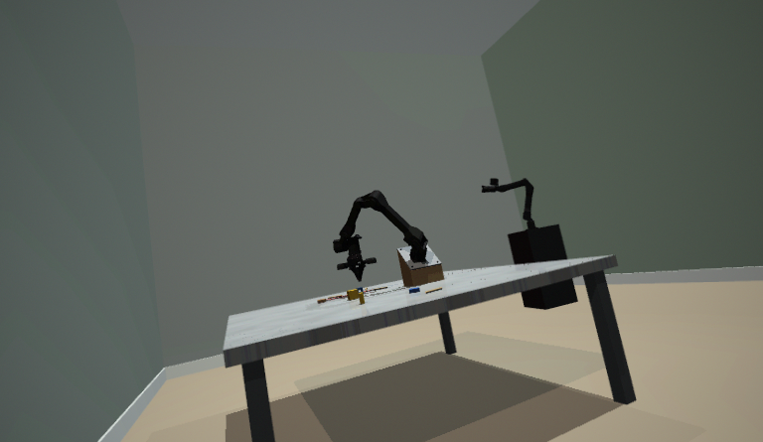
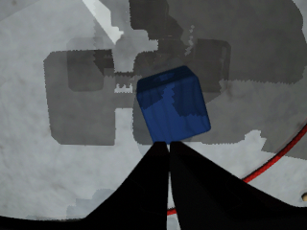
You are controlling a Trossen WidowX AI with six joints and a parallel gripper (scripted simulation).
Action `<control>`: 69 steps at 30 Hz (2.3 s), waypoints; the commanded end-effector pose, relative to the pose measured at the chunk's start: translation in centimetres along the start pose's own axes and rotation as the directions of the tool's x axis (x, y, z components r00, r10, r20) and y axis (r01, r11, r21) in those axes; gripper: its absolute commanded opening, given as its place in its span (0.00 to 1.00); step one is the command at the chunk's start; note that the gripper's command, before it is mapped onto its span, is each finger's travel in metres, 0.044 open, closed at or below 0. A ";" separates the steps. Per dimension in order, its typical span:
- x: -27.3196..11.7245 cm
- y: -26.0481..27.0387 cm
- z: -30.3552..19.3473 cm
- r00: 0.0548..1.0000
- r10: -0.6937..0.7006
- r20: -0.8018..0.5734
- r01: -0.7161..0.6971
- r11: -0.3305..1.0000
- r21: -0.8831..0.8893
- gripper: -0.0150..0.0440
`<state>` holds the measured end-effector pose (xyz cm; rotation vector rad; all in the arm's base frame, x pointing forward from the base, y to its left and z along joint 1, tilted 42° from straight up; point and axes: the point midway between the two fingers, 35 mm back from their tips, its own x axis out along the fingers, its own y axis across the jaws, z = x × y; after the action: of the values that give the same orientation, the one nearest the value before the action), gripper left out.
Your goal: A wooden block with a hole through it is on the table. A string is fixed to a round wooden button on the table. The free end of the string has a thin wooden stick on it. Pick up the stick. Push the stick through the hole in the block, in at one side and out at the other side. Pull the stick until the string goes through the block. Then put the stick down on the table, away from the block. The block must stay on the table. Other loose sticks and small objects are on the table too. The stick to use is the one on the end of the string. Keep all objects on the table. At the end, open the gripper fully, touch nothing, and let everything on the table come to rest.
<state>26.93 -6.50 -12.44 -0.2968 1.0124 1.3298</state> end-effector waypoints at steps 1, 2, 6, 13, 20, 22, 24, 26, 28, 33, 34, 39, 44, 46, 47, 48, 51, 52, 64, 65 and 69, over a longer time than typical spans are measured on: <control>0.0 0.0 0.0 1.000 0.000 0.000 0.000 1.000 0.000 0.25; 0.0 0.0 0.0 1.000 0.000 0.000 0.000 1.000 0.000 0.25; 0.0 0.0 0.0 1.000 0.000 0.000 0.000 1.000 0.000 0.25; -0.1 0.2 -1.1 1.000 -0.002 -0.003 0.004 0.890 0.455 0.52; -0.3 0.6 -2.9 1.000 -0.005 -0.007 0.009 0.352 0.936 0.83; -0.3 0.8 -3.4 1.000 -0.006 -0.008 0.009 0.148 0.989 0.92; -0.3 0.9 -3.8 1.000 -0.006 -0.009 0.009 -0.062 0.998 1.00; -0.3 1.1 -4.2 1.000 -0.006 -0.010 0.009 -0.177 0.984 1.00; -0.4 1.2 -4.6 1.000 -0.007 -0.010 0.008 -0.285 0.959 1.00; -0.4 1.4 -5.1 1.000 -0.007 -0.011 0.006 -0.531 0.847 1.00; -0.4 1.4 -5.3 1.000 -0.007 -0.011 0.005 -0.576 0.817 1.00; -0.4 1.7 -5.9 1.000 -0.006 -0.013 0.004 -0.776 0.630 1.00; -0.4 1.9 -6.5 1.000 -0.005 -0.014 0.001 -0.916 0.401 1.00; -0.4 2.0 -6.7 1.000 -0.005 -0.014 0.000 -0.954 0.300 1.00; -0.4 2.1 -6.8 1.000 -0.005 -0.014 -0.001 -0.969 0.249 1.00; -0.4 2.2 -7.0 1.000 -0.005 -0.014 -0.002 -0.981 0.193 1.00; -0.4 2.3 -7.4 1.000 -0.004 -0.014 -0.004 -0.999 0.032 1.00; -0.4 2.4 -7.5 1.000 -0.004 -0.014 -0.005 -1.000 -0.022 1.00; -0.3 3.0 -8.8 1.000 -0.003 -0.012 -0.010 -0.783 -0.622 1.00; -0.3 3.1 -8.9 1.000 -0.003 -0.012 -0.011 -0.748 -0.663 1.00; -0.3 3.3 -9.3 1.000 -0.003 -0.011 -0.011 -0.588 -0.809 1.00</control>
<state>21.80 -10.92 -15.45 -2.2361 -1.9121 1.5968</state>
